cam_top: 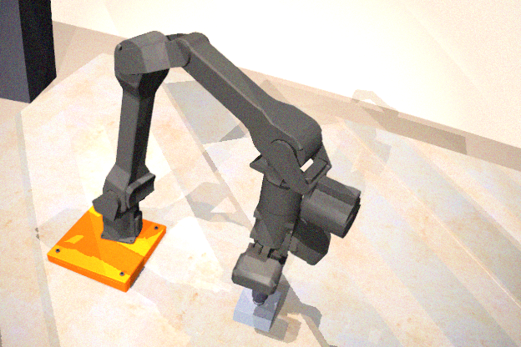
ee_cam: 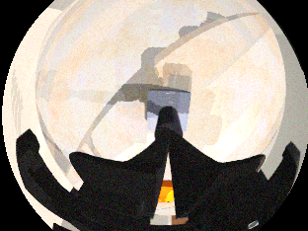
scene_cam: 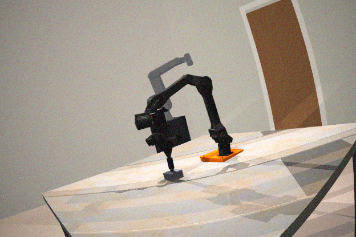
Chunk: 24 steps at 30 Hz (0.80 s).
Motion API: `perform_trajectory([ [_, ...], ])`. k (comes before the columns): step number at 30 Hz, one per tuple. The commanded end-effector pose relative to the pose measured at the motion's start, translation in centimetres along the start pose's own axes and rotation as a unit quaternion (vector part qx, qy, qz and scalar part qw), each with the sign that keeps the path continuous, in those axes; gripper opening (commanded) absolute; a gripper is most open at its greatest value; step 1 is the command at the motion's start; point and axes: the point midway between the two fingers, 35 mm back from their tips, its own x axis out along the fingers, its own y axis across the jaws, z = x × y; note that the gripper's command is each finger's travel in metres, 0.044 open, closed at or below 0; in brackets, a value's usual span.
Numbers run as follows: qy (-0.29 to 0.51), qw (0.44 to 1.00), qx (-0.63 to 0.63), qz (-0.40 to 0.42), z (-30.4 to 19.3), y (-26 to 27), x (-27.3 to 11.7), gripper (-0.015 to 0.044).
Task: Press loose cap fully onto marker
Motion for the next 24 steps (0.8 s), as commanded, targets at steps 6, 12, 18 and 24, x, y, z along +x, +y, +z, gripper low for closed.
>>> perform_trajectory([
  [6, -0.004, 1.000, 0.000, -0.001, 0.2, -0.1, 0.4, 0.0000],
  [12, -0.005, 1.000, -0.001, -0.002, 0.3, -0.1, -0.4, 0.0000],
  [18, -0.003, 1.000, -0.001, -0.002, 0.4, -0.1, -7.0, 0.0000],
  [24, -0.003, 1.000, 0.000, -0.001, 0.2, 0.0, -8.5, 0.0026],
])
